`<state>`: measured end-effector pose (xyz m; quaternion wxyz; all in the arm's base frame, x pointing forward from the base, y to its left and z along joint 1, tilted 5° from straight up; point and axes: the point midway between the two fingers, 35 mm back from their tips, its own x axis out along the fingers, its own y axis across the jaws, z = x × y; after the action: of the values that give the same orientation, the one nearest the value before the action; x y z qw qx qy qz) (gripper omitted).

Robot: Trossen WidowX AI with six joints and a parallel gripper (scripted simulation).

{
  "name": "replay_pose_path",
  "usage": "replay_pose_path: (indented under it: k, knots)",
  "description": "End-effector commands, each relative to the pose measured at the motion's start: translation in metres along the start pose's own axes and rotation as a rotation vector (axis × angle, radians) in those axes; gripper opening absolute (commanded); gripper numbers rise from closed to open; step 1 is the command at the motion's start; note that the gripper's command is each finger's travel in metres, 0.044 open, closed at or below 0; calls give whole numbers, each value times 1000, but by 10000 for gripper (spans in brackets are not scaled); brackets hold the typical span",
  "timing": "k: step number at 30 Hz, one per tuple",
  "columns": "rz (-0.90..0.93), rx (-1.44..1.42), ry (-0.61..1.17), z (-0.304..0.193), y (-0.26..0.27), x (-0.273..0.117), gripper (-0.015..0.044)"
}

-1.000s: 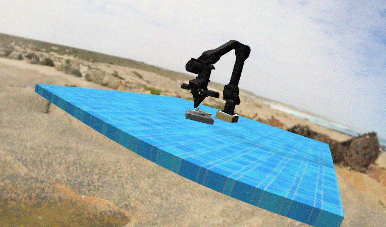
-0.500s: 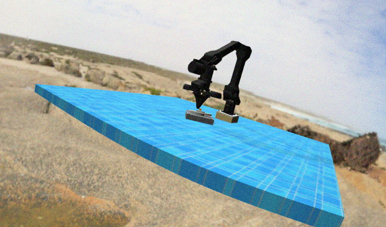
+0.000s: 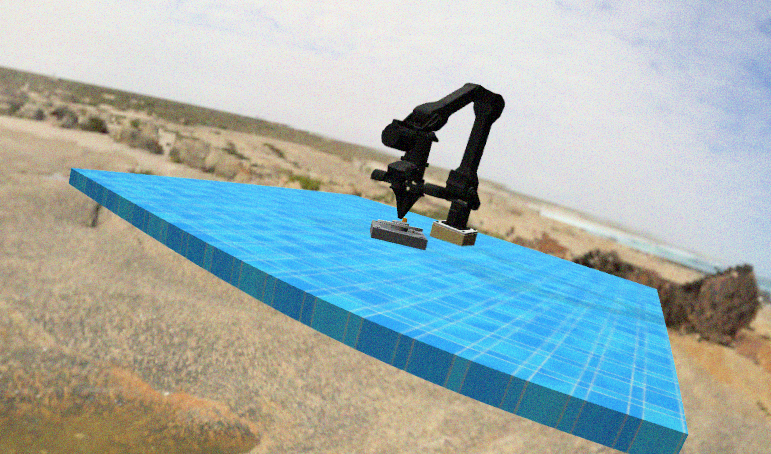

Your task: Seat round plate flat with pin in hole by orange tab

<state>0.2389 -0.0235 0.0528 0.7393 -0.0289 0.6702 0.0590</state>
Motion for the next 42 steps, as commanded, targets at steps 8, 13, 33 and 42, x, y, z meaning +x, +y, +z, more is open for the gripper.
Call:
replay_pose_path:
  k: [8, 13, 33, 42]
  knots:
    - [9, 2, 14, -8, 11, 2, 0]
    - [10, 2, 14, -9, 15, 2, 0]
    - [12, 3, 14, -9, 35, 1, 0]
    - [13, 3, 13, -5, 45, 0, 0]
